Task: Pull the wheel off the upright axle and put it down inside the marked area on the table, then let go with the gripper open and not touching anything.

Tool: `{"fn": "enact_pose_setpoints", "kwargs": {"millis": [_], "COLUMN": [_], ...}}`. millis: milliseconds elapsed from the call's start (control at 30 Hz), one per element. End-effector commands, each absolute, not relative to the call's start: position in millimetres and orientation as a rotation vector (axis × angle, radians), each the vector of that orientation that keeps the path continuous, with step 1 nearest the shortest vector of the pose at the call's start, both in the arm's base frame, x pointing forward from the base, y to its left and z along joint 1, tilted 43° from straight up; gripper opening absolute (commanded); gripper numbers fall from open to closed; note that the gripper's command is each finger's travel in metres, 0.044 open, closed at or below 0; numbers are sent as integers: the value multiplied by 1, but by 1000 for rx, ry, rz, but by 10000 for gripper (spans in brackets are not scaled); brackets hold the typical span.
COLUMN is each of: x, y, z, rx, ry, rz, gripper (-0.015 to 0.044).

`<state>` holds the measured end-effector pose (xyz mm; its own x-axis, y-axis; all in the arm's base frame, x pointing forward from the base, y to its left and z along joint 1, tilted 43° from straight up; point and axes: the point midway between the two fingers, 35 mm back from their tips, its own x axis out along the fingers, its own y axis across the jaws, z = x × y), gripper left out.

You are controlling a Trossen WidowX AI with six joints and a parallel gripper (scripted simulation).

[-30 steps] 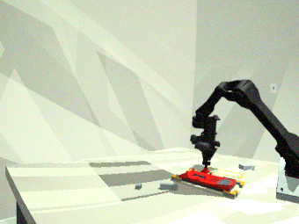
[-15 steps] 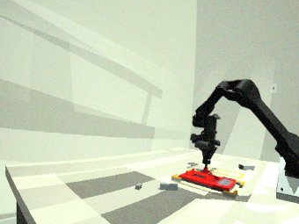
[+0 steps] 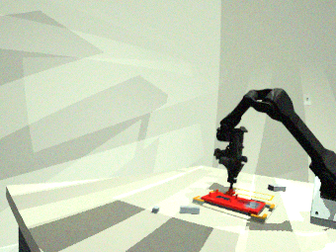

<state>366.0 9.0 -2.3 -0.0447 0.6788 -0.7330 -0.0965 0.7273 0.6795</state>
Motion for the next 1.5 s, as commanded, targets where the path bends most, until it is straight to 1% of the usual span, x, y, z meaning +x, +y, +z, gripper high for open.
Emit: {"fn": "enact_pose_setpoints", "kwargs": {"millis": [0, 533, 867, 933, 1467], "x": [366, 366, 367, 365, 320], "y": [8, 3, -21, -20, -101], "z": [-1, 4, 30, 22, -40], "rx": [495, 496, 495, 503, 490], "ry": [1494, 1493, 1493, 1496, 1497], "rz": [671, 670, 669, 668, 663], "gripper": [0, 0, 0, 0, 0]}}
